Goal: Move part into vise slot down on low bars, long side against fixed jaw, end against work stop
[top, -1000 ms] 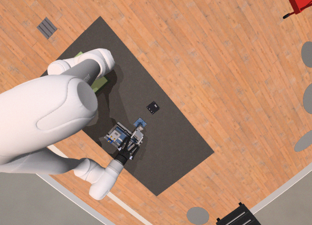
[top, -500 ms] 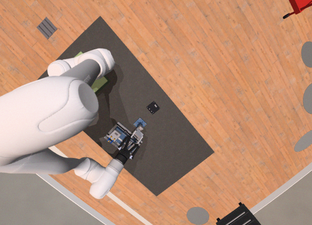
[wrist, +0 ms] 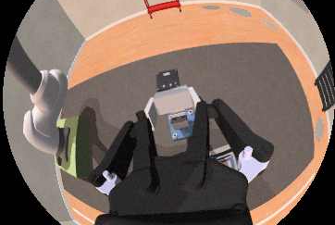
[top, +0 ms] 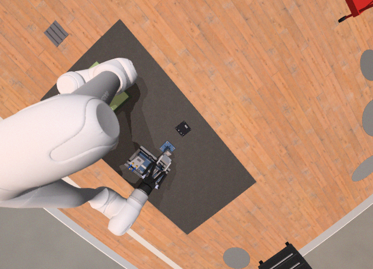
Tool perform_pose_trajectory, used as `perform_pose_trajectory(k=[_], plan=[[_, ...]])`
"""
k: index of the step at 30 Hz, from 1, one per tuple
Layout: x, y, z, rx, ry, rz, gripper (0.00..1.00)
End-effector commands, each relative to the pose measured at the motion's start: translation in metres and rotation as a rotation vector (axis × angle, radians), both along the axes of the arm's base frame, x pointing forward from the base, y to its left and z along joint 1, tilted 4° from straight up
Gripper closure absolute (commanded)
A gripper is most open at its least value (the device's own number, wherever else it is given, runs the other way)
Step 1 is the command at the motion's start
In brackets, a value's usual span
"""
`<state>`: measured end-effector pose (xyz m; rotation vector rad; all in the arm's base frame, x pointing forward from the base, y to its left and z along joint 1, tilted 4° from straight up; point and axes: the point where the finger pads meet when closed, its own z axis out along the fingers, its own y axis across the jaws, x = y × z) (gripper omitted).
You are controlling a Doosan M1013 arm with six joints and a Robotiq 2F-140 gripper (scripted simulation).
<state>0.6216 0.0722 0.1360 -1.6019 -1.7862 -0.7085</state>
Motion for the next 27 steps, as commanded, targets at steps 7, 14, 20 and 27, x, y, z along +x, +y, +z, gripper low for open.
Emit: perform_pose_trajectory(k=[7, 14, 20, 27], plan=[[-0.003, 0.002, -0.013, 0.003, 0.003, -0.003, 1.00], [-0.003, 0.002, -0.020, 0.003, 0.003, -0.003, 1.00], [-0.003, 0.003, -0.027, 0.003, 0.003, -0.003, 1.00], [-0.003, 0.003, -0.033, 0.003, 0.003, -0.003, 1.00]])
